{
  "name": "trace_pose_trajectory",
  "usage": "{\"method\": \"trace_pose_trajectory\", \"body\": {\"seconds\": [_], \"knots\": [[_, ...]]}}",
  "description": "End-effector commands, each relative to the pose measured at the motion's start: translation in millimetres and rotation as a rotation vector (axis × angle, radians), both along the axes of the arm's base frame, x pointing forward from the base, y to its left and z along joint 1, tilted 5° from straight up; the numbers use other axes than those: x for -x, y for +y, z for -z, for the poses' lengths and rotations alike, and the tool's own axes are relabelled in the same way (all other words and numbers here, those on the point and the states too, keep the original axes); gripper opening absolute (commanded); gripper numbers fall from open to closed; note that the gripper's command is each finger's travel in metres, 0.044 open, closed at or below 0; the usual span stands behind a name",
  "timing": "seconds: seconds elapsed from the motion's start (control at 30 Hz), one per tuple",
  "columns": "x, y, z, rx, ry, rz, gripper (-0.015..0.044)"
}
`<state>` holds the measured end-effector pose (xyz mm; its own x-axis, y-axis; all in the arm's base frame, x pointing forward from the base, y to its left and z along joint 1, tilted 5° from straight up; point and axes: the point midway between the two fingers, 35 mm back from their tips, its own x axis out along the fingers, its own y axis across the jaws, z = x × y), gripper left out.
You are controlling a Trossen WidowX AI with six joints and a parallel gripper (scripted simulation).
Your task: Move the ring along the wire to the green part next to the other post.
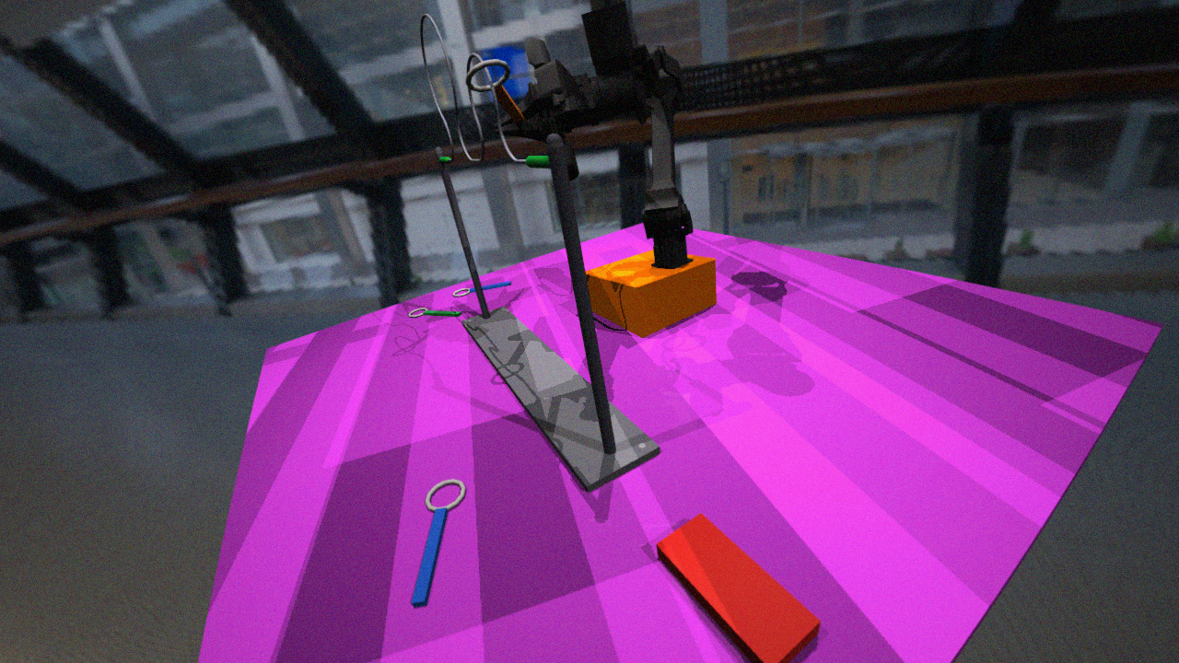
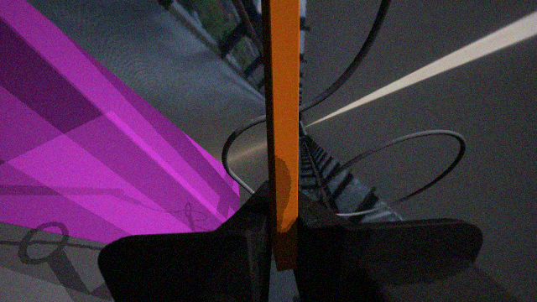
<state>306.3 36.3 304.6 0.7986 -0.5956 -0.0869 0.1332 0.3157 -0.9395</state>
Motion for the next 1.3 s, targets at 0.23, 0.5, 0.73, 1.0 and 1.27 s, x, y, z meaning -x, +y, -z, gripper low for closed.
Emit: {"method": "trace_pose_trajectory", "body": {"seconds": [0.23, 0.5, 0.73, 1.0, 1.27], "knots": [[2, -6, -15, 0.208, 0.023, 0.003, -0.0150], [3, -8, -25, 0.362, 0.044, 0.000, -0.0150], [2, -8, -32, 0.481, 0.060, -0.002, -0.0150], [2, -8, -36, 0.592, 0.075, -0.002, -0.0150], [3, -10, -32, 0.620, 0.078, -0.002, -0.0150]]}}
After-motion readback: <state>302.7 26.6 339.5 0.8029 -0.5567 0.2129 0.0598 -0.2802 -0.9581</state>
